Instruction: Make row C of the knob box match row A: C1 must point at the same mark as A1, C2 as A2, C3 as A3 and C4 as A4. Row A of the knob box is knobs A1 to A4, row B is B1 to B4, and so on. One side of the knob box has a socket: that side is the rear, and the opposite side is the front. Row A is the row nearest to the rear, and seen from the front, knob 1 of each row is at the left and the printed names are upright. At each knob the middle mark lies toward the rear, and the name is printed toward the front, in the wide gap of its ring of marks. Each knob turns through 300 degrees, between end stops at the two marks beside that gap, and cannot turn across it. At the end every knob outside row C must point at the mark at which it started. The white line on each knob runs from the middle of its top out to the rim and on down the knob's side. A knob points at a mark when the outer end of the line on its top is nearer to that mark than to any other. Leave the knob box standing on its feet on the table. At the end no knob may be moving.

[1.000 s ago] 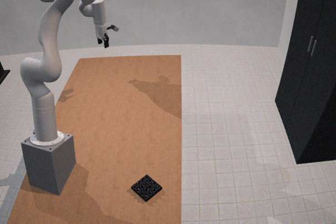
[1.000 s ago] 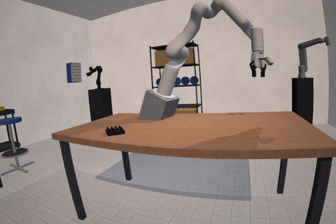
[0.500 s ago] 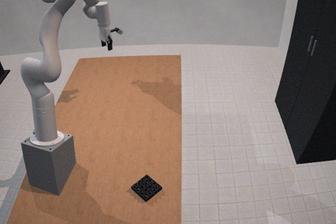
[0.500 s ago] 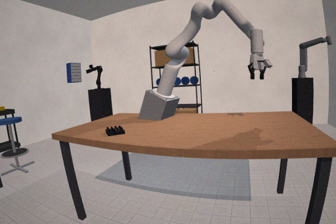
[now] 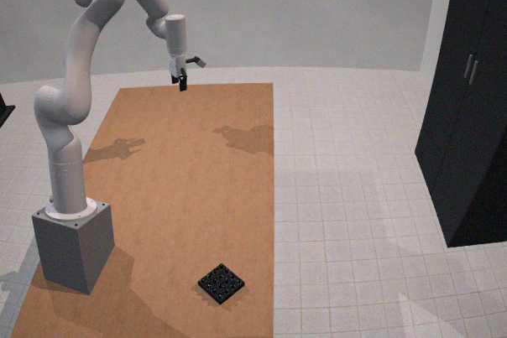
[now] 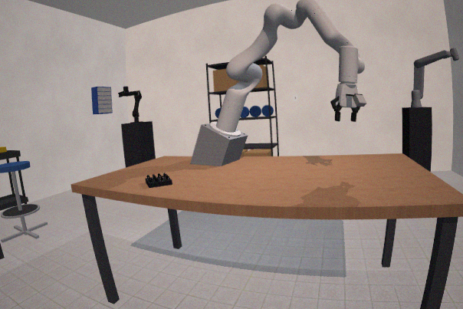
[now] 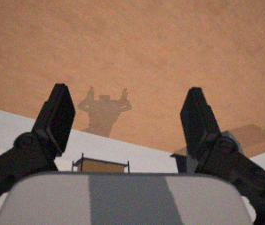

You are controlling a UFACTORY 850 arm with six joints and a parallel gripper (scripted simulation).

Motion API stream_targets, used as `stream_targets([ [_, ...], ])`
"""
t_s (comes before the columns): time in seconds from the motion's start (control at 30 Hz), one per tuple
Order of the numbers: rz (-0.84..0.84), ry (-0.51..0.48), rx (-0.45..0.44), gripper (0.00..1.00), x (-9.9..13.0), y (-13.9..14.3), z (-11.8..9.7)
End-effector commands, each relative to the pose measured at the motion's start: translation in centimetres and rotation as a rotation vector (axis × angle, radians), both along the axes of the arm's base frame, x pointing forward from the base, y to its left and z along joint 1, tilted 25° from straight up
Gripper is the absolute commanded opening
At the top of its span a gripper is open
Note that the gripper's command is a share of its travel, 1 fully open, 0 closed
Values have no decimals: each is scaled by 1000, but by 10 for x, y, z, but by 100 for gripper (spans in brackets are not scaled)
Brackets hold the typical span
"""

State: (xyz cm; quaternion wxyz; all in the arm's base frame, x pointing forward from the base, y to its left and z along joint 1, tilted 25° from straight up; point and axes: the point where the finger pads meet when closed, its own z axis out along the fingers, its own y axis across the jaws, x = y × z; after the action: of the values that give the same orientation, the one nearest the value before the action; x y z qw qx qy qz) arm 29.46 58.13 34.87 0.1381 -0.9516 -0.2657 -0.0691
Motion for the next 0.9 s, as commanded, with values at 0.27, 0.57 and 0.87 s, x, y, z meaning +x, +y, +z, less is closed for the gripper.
stream_targets([
  [0.27,-94,62,-14,100,67,-34,-44],
  [0.57,-187,117,-18,100,122,-76,-84],
  [0.87,-270,161,-14,100,166,-117,-118],
])
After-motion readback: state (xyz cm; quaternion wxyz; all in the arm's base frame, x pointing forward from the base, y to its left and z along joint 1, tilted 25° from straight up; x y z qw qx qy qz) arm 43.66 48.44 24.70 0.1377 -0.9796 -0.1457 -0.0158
